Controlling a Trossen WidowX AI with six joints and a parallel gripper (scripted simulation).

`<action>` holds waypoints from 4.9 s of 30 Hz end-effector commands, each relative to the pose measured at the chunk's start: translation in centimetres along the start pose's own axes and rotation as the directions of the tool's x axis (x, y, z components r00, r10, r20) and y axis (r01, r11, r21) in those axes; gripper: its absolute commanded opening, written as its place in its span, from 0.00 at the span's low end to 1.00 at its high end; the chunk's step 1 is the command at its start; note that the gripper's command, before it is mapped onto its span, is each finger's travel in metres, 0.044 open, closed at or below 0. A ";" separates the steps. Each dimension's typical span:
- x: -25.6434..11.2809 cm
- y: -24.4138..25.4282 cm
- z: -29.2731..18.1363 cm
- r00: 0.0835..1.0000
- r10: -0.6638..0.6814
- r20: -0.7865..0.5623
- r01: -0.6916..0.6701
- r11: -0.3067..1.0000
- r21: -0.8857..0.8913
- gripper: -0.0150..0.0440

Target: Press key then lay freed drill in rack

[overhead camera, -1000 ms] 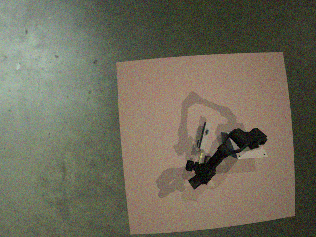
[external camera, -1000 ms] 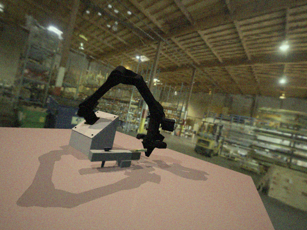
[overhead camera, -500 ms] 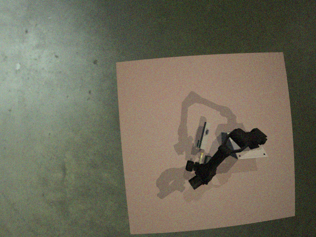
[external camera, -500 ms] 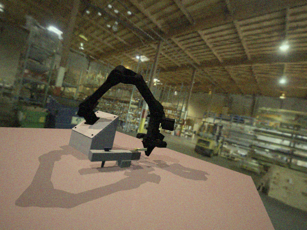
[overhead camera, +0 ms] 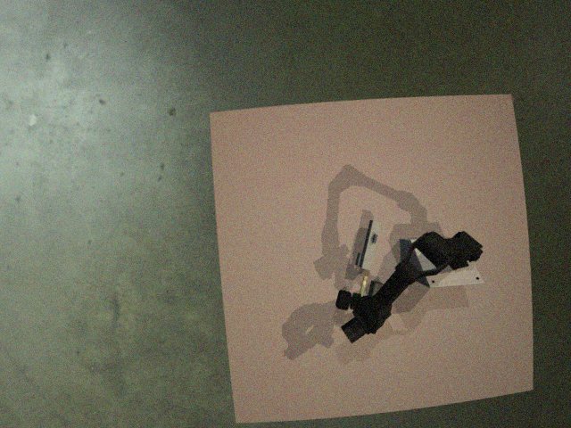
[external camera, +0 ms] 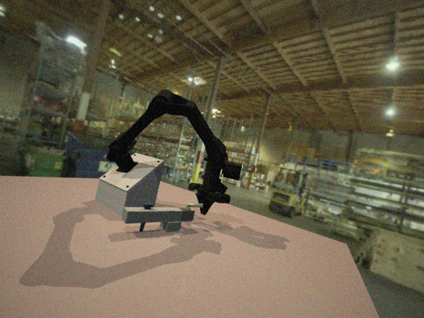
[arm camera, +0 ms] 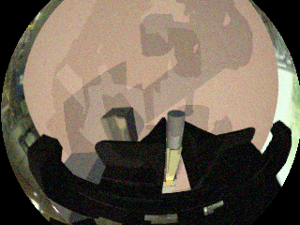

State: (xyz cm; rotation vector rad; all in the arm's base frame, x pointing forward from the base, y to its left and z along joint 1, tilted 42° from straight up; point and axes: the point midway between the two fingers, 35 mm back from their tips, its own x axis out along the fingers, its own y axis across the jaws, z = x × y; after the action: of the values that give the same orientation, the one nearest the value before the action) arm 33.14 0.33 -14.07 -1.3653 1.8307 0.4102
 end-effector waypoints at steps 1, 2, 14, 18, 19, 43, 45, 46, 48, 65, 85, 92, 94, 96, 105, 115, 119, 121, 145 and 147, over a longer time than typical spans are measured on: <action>-0.3 0.0 0.1 1.000 -0.002 0.005 0.001 1.000 0.003 0.25; -0.3 0.0 0.1 1.000 -0.002 0.005 0.001 1.000 0.003 0.25; -0.6 0.1 0.1 1.000 -0.001 0.005 0.001 1.000 0.003 0.25; -0.7 0.1 0.1 1.000 -0.001 0.005 0.001 1.000 0.003 0.25; -0.7 0.1 0.1 1.000 -0.001 0.005 0.001 1.000 0.003 0.25; -1.2 0.1 0.2 1.000 -0.001 0.005 0.001 1.000 0.003 0.25; -1.2 0.1 0.2 1.000 -0.001 0.005 0.001 1.000 0.003 0.25; -1.3 0.1 0.2 1.000 -0.001 0.005 0.001 1.000 0.003 0.25; -1.3 0.2 0.2 1.000 -0.001 0.005 0.001 1.000 0.003 0.25; -1.0 2.7 0.6 1.000 0.000 0.006 0.000 1.000 0.002 0.25; -1.0 5.4 1.3 1.000 0.001 0.007 -0.001 1.000 0.001 0.25; -1.1 6.3 1.5 1.000 0.001 0.007 -0.001 1.000 0.001 0.25; -1.1 6.6 1.6 1.000 0.001 0.007 -0.001 1.000 0.001 0.25; -1.1 6.8 1.7 1.000 0.001 0.007 -0.001 1.000 0.001 0.25; -1.0 7.7 1.9 1.000 0.001 0.007 -0.001 1.000 0.001 0.25; 0.9 7.6 1.9 1.000 0.001 0.007 -0.001 1.000 0.001 0.25; 1.5 7.6 1.8 1.000 0.001 0.006 -0.001 1.000 0.001 0.25; 1.5 7.6 1.8 1.000 0.001 0.006 -0.001 1.000 0.001 0.25; 4.1 7.6 1.9 1.000 0.001 0.005 -0.001 1.000 0.001 0.25; 4.3 7.6 1.9 1.000 0.000 0.005 0.000 1.000 0.001 0.25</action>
State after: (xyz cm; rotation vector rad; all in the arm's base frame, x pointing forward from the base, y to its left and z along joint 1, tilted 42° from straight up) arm 26.79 2.12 -19.61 -1.3563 1.8182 0.4139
